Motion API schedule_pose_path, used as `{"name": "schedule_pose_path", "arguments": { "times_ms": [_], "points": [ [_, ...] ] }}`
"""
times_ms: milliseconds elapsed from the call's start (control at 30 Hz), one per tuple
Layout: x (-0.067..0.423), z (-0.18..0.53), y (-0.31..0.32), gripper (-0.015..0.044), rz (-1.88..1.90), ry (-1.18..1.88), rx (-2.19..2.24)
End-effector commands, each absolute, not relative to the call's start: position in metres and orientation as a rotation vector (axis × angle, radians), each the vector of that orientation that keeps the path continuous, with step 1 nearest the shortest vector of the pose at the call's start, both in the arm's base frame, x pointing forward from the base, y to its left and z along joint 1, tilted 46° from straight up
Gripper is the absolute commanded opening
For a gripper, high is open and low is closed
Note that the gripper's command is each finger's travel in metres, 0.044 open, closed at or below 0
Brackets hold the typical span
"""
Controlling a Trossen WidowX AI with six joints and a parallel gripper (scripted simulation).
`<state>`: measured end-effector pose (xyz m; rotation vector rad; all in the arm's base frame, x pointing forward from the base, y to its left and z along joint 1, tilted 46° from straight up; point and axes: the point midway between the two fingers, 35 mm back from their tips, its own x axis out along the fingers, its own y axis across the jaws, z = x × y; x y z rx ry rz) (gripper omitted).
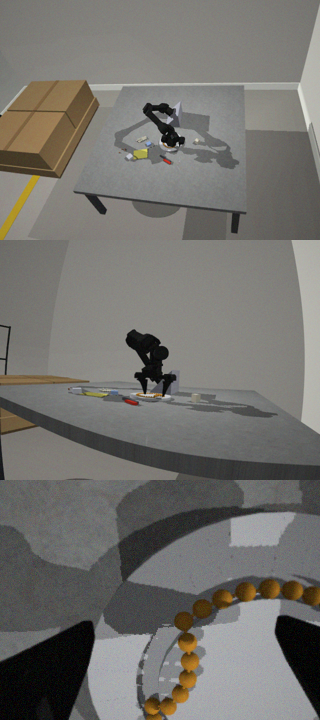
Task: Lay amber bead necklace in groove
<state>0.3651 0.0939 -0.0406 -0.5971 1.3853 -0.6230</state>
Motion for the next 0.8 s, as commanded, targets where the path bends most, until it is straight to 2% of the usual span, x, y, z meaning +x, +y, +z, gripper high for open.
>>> {"name": "schedule_pose_path", "arguments": {
  "times_ms": [0,367,767],
  "points": [
    [0.364,-0.040,0.095,0.0414,-0.622,1.389,-0.596],
    [0.351,-0.019,0.115,0.0125,-0.528,1.442,-0.705],
    [0.353,-0.026,0.109,0.0120,-0.528,1.432,-0.701]
  ]
}}
